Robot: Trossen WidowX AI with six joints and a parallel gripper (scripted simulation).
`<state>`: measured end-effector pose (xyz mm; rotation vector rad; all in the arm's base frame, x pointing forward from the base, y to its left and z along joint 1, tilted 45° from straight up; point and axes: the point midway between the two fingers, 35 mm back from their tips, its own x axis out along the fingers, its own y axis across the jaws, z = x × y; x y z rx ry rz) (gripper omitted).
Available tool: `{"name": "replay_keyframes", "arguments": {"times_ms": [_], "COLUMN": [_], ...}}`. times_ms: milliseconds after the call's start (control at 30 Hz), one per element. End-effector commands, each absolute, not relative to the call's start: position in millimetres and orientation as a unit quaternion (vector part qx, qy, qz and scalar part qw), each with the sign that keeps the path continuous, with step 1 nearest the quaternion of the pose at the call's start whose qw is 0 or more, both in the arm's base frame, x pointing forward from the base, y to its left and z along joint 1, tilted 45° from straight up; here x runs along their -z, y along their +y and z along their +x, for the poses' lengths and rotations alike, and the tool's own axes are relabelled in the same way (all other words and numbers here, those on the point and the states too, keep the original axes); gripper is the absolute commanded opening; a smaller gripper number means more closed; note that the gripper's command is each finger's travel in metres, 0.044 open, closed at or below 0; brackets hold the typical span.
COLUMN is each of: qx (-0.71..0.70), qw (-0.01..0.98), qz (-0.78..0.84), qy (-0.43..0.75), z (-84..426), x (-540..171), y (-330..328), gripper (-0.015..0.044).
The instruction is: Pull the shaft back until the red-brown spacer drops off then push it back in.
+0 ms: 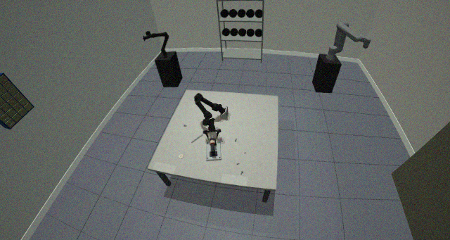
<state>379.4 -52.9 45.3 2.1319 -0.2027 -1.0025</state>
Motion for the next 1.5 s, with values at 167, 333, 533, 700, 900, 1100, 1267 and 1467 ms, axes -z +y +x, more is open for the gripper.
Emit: {"name": "replay_keyframes", "arguments": {"times_ms": [167, 333, 533, 700, 900, 1100, 1267, 1467], "qx": [0.393, 0.393, 0.393, 0.391, 0.391, 0.391, 0.391, 0.391], "qw": [0.379, 0.379, 0.379, 0.380, 0.380, 0.380, 0.380, 0.380], "qz": [0.834, 0.834, 0.834, 0.835, 0.835, 0.835, 0.834, 0.834], "qy": [-0.080, -0.080, -0.080, -0.078, -0.077, -0.077, -0.077, -0.077], "z": [379.3, 379.3, 379.3, 377.9, 373.4, 368.9, 365.2, 365.4], "x": [-45.2, -45.2, -45.2, -45.4, -45.9, -46.4, -46.9, -46.9], "y": [-53.1, -53.1, -53.1, -53.3, -53.8, -54.2, -54.6, -54.6], "gripper": [0.0230, 0.0099, 0.0020, 0.0000, 0.0000, 0.0000, 0.0000, 0.0000]}}
